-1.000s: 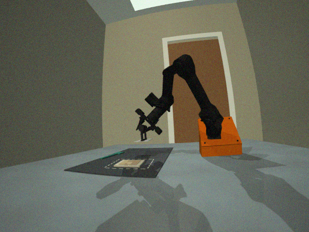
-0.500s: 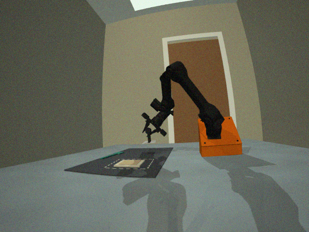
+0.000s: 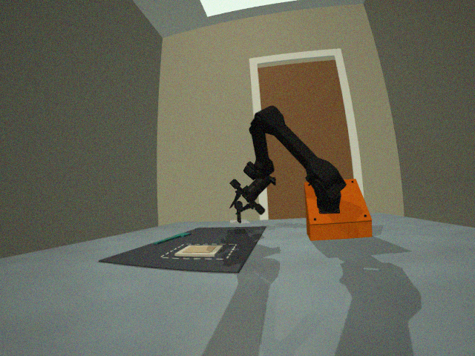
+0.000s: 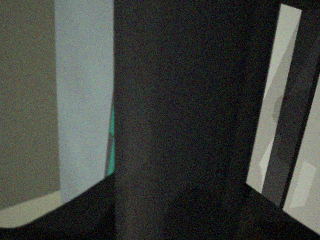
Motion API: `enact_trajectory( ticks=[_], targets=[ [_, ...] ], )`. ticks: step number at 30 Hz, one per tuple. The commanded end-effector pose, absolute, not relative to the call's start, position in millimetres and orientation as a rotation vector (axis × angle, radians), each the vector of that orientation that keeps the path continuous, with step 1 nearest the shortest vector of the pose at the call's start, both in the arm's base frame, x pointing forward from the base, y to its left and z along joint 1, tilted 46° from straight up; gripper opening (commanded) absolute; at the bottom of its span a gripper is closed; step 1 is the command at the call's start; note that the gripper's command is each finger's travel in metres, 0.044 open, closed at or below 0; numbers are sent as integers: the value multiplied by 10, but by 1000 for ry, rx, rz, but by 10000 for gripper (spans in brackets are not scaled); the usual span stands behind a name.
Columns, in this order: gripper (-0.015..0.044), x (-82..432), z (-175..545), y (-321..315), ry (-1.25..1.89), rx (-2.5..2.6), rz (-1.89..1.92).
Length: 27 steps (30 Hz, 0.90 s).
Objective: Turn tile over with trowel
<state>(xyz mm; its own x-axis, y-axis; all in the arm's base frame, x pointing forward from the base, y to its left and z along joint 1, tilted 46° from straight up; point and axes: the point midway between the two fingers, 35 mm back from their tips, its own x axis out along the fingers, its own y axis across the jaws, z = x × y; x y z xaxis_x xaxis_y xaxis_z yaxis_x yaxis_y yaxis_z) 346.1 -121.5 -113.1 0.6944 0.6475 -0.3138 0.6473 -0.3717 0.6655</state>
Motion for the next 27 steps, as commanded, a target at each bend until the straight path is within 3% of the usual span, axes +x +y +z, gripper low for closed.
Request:
enact_trajectory(
  ticks=[1, 27],
  targets=[
    [0, 3433, -1188, -1283, 967, 2089, 33],
    [0, 3432, -1415, -1073, 968, 2089, 31]
  ],
)
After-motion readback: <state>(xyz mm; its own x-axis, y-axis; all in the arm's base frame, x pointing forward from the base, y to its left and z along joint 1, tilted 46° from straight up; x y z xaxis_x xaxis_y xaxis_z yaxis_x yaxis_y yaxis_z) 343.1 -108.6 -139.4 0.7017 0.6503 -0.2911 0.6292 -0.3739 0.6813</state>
